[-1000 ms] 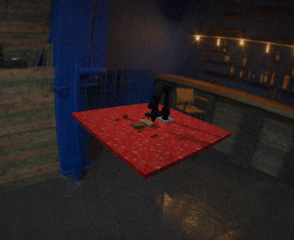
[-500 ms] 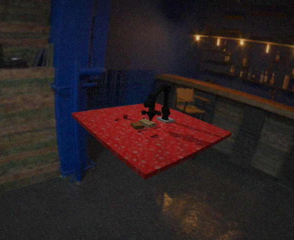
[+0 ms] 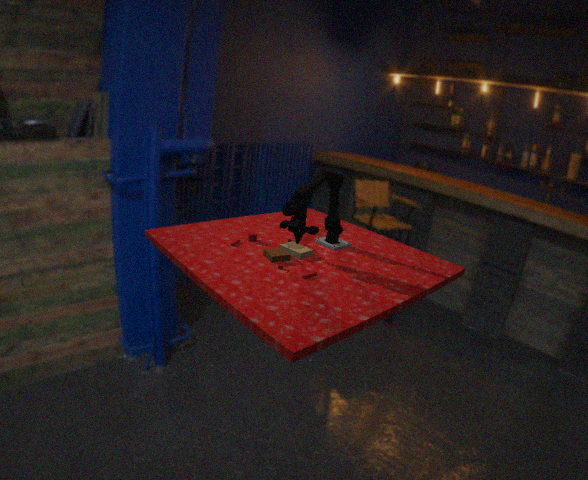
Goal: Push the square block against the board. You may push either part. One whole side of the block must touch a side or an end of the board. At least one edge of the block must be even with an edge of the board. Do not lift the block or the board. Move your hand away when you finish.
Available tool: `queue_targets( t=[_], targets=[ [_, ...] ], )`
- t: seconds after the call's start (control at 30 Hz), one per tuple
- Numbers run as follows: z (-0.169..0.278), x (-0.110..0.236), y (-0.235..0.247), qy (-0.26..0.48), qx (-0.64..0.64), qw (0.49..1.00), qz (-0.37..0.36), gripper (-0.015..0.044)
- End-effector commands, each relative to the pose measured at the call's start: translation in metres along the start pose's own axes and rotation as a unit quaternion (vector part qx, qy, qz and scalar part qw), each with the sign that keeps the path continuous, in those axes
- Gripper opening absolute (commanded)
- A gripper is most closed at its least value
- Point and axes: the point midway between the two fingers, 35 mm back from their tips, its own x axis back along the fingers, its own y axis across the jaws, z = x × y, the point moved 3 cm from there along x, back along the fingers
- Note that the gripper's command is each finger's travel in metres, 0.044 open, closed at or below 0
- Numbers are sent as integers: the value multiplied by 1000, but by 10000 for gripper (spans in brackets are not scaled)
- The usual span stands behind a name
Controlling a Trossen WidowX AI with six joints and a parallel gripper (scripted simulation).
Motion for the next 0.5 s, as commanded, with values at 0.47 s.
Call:
queue_targets(
  t=[0.47],
  targets=[
    [26, 2, -36, -5, -299, 954, 4, 0]
  ],
)
